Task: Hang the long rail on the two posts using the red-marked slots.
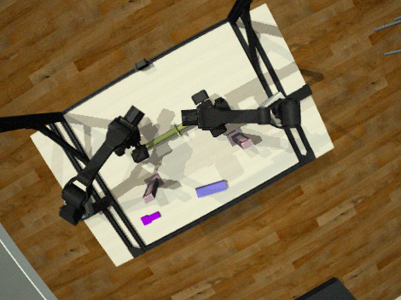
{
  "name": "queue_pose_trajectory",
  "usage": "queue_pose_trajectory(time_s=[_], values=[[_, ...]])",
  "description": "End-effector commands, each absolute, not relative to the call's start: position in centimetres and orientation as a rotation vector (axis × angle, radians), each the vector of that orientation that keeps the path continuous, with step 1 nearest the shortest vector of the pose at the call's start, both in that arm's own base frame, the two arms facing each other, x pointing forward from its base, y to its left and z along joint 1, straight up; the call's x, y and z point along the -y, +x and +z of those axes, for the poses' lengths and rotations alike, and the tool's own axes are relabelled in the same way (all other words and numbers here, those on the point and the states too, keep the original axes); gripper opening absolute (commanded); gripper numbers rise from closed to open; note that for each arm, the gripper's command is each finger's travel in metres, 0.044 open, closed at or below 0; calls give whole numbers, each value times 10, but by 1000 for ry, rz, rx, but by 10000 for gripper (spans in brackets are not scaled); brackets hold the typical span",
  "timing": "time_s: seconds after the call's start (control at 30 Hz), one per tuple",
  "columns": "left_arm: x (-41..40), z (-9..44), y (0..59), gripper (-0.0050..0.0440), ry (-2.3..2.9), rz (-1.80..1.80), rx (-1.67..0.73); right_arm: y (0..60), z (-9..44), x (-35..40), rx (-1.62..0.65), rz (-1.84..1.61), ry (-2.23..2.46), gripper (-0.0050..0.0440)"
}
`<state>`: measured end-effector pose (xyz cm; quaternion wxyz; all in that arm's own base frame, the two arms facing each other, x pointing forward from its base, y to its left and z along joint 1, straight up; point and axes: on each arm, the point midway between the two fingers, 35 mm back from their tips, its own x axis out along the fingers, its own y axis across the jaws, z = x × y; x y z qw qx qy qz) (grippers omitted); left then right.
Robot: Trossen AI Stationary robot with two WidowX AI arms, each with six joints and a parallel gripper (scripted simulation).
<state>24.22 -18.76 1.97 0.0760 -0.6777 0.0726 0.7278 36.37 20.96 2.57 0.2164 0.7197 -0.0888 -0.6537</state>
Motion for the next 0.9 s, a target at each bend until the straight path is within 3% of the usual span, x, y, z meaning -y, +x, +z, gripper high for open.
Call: queue_pose_trajectory(time_s=[0.0,0.03,0.57,0.87], values=[[188,20,243,0,-2041,2187,-199,365,29,-204,171,-1876,2042,176],[188,20,243,0,-2043,2188,-197,366,29,-203,147,-1893,2053,160],[190,21,244,0,-2062,2197,-160,370,35,-188,-252,-2031,2239,160],[187,20,242,0,-2028,2181,-225,376,27,-176,-254,-2010,2198,160]])
